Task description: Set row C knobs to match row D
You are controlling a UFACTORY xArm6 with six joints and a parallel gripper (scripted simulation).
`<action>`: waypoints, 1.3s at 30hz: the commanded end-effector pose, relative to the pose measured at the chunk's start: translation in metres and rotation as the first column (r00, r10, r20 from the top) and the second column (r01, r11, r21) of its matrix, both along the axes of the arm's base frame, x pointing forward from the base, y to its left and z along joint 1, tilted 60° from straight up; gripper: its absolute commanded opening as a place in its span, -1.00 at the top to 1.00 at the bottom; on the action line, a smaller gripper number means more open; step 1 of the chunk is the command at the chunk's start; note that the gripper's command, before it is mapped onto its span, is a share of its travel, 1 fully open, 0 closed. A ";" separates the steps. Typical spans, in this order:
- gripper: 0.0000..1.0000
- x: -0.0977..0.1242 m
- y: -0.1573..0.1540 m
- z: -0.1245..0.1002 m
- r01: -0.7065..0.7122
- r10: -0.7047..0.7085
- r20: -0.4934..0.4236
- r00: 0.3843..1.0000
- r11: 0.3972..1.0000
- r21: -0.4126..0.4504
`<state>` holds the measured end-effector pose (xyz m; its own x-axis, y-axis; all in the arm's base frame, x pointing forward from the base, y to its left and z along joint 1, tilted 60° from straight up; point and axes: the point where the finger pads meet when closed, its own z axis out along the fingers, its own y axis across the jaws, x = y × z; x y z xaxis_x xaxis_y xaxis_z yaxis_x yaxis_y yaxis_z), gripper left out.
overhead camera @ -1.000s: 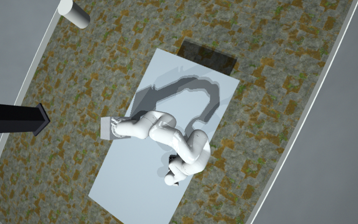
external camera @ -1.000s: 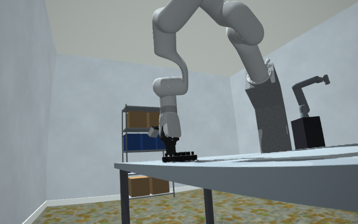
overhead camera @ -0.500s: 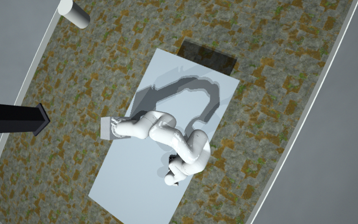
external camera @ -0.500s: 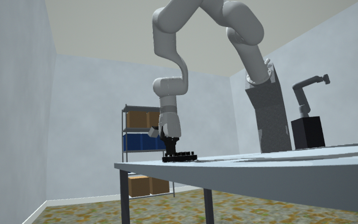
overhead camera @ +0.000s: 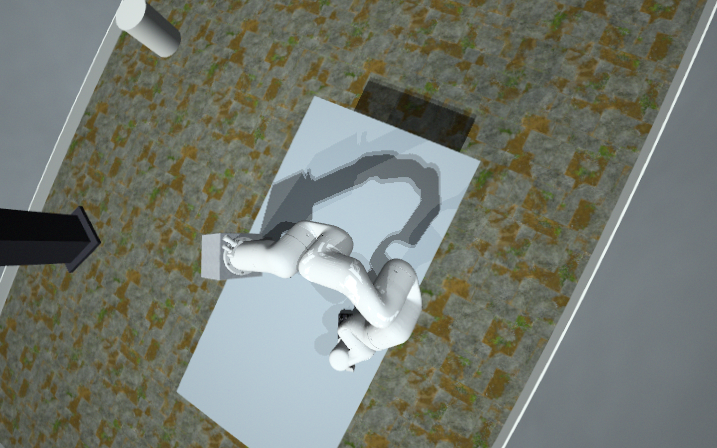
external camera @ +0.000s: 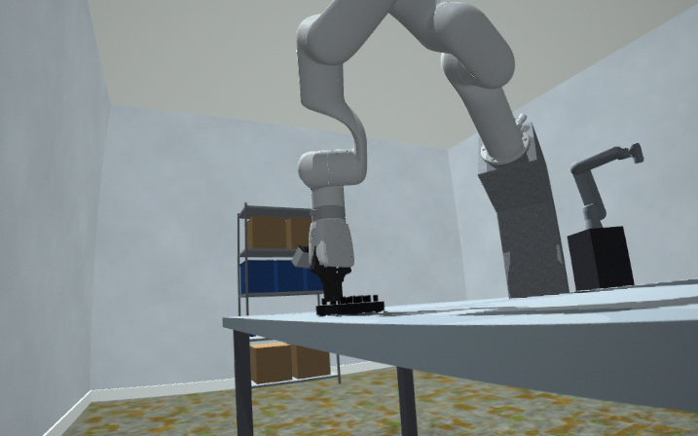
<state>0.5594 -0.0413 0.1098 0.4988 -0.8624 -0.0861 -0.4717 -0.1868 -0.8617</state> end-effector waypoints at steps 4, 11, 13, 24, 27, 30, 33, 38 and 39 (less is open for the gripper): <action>0.84 0.000 -0.001 0.001 0.053 -0.050 -0.050 0.998 0.996 0.072; 0.84 0.000 -0.001 0.001 0.126 -0.108 -0.119 0.987 0.979 0.162; 0.84 0.000 -0.001 0.001 0.139 -0.116 -0.131 0.985 0.975 0.176; 0.84 0.000 -0.001 0.001 0.280 -0.198 -0.268 0.943 0.906 0.317; 0.84 0.000 -0.001 0.001 0.328 -0.218 -0.314 0.924 0.875 0.357; 0.84 0.000 -0.001 0.001 0.360 -0.230 -0.346 0.910 0.851 0.382; 0.84 0.000 -0.001 0.001 0.393 -0.240 -0.378 0.894 0.826 0.405; 0.84 0.000 -0.001 0.001 0.473 -0.258 -0.458 0.851 0.754 0.455; 0.84 0.000 -0.001 0.001 0.489 -0.260 -0.473 0.842 0.739 0.464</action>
<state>0.5594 -0.0413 0.1098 0.0607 -0.7692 -0.6361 -0.6780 0.4360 -0.5918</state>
